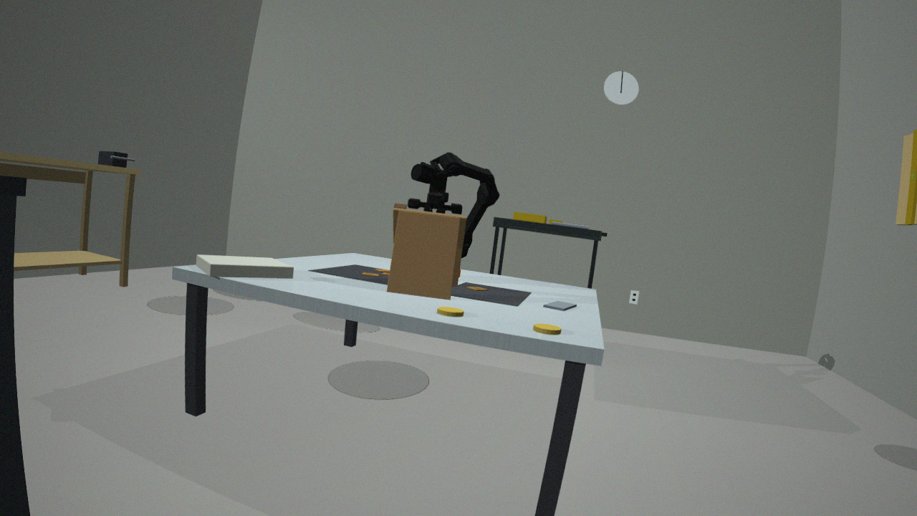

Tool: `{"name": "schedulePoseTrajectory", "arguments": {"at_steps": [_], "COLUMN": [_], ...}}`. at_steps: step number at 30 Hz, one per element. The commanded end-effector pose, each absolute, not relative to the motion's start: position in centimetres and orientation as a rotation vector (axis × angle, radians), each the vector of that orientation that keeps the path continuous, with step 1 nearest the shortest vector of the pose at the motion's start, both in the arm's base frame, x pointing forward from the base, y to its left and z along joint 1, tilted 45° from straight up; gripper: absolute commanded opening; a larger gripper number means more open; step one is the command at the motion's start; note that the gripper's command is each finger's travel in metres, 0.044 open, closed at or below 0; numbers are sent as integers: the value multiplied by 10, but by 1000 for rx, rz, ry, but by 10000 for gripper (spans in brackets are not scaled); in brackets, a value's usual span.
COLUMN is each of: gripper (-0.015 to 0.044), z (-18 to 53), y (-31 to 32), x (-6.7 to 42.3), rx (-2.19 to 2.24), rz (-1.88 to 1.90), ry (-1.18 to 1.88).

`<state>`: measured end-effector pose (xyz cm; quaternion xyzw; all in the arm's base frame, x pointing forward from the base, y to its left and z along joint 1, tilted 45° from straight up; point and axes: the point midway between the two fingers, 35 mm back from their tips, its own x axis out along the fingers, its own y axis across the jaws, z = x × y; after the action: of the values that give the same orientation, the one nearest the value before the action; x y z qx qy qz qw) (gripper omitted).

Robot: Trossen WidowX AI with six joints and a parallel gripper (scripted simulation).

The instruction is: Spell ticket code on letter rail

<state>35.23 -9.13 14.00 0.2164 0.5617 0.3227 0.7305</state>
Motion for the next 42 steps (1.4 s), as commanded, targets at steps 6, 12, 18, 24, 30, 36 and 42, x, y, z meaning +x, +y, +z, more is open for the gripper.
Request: {"name": "schedulePoseTrajectory", "arguments": {"at_steps": [6,12,18,24,30,36,42], "gripper": [0,0,0,0,0,0,0], "z": [138,138,137,136,135,134,133], "y": [-87,-85,-83,-81,-80,-78,-78], "x": [356,359,361,363,365,367,368], "rx": [480,480,480,480,480,480,480], "rz": [711,711,711,711,711,711,711], "ry": [1239,1239,1239,1238,1238,1238,1238]}}
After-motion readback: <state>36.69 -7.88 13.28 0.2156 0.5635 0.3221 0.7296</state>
